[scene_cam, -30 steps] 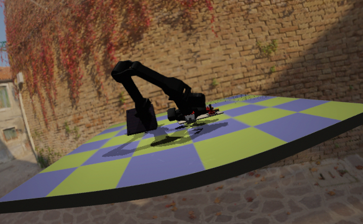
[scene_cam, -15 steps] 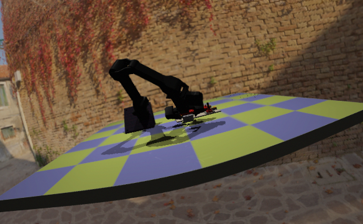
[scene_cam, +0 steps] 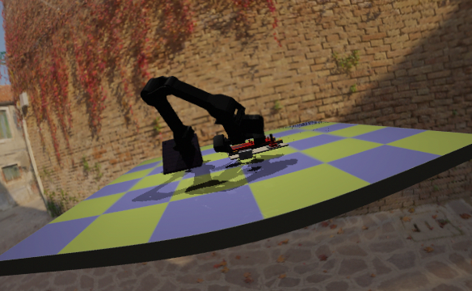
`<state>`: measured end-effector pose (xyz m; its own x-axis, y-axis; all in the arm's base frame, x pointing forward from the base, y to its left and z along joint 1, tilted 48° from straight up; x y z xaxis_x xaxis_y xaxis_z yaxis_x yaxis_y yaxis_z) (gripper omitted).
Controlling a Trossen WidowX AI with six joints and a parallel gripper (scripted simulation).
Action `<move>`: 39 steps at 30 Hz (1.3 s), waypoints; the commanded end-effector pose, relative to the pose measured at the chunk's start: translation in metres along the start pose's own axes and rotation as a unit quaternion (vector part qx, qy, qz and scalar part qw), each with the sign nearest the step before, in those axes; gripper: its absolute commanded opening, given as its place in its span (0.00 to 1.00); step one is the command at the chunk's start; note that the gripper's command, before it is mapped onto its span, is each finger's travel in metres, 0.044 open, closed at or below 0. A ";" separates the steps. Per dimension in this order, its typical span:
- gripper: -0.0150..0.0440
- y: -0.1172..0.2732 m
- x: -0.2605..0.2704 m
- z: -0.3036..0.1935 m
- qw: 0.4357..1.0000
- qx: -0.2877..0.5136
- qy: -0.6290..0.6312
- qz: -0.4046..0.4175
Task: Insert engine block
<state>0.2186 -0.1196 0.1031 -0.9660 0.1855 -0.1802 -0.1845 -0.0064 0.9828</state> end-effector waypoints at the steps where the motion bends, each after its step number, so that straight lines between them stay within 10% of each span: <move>1: 1.00 0.021 -0.001 0.001 1.000 0.005 -0.002 -0.004; 39: 1.00 0.006 0.006 0.013 0.976 0.081 0.183 0.088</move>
<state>0.2156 -0.1083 0.1128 -0.9950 -0.0900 -0.0433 -0.0536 0.1156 0.9918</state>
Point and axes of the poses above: the point midway between the two fingers, 35 mm back from their tips, its own y axis back along the fingers, its own x axis across the jaws, z = x × y, the point moved 1 cm from there along y, back along the fingers, and after that the axes turned 3 degrees about y, right-handed, at the moved point
